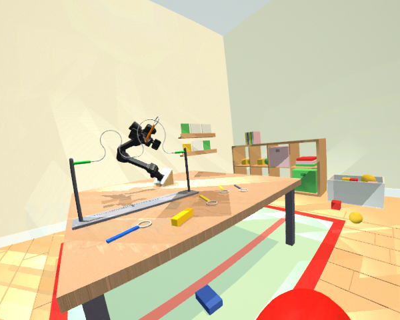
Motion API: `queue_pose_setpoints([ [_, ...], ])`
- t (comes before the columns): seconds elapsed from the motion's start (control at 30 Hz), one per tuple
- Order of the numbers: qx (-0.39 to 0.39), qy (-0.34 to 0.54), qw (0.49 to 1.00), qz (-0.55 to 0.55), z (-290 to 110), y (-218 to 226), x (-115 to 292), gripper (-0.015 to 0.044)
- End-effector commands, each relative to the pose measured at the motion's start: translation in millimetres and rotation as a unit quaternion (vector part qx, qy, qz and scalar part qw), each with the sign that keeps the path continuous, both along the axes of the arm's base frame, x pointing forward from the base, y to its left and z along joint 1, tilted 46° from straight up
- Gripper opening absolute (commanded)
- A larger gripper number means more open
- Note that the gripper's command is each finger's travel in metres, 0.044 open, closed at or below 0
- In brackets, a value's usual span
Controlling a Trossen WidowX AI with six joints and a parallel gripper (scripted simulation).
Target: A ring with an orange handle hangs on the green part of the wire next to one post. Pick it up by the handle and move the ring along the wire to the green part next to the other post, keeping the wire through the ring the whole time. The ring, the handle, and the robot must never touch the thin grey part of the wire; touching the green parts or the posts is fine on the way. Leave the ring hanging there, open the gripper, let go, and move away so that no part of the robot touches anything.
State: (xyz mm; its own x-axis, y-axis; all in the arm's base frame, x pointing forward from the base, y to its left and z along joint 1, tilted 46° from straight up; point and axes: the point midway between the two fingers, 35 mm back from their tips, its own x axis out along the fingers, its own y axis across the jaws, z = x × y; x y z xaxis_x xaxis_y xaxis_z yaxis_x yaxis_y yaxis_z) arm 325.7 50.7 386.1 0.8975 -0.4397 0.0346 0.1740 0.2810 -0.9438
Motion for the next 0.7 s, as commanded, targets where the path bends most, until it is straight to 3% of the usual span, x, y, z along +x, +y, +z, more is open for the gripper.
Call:
queue_pose_setpoints([
  [0.0,-0.027,-0.002,1.000,0.002,1.3,-1.8,0.8,-0.0150],
  [0.67,-0.154,-0.015,0.988,0.030,12.1,-8.1,9.1,-0.0150],
])
